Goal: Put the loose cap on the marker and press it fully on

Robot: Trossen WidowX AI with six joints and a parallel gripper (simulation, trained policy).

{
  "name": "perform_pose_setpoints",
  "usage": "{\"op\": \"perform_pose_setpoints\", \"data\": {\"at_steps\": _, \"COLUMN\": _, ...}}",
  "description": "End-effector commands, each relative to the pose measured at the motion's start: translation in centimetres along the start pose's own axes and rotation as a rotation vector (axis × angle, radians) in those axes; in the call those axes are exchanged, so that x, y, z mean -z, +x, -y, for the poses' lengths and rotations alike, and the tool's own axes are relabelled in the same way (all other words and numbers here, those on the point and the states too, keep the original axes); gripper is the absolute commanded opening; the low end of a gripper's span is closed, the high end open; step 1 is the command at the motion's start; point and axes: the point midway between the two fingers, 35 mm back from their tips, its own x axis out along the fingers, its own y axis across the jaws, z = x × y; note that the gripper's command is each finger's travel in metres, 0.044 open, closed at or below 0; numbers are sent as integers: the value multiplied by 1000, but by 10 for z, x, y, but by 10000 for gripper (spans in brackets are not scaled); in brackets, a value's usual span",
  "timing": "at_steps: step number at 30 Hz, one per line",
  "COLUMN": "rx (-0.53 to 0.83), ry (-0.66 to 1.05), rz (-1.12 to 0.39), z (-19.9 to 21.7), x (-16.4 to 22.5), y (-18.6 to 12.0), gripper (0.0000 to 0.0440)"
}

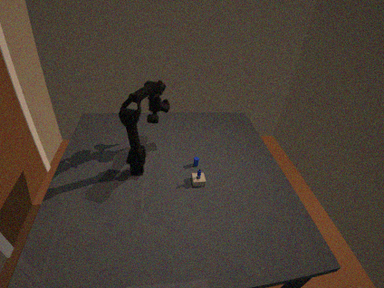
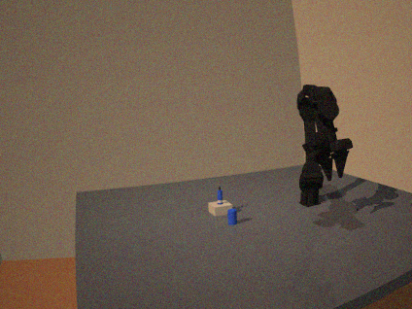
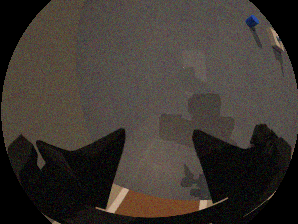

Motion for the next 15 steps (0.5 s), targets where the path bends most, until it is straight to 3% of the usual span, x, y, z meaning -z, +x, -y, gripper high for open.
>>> {"op": "perform_pose_setpoints", "data": {"at_steps": 1, "rx": 14, "ry": 22, "rz": 4, "z": 0, "x": -12, "y": 1, "gripper": 332}}
{"op": "perform_pose_setpoints", "data": {"at_steps": 15, "rx": 64, "ry": 104, "rz": 18, "z": 7, "x": -53, "y": 4, "gripper": 333}}
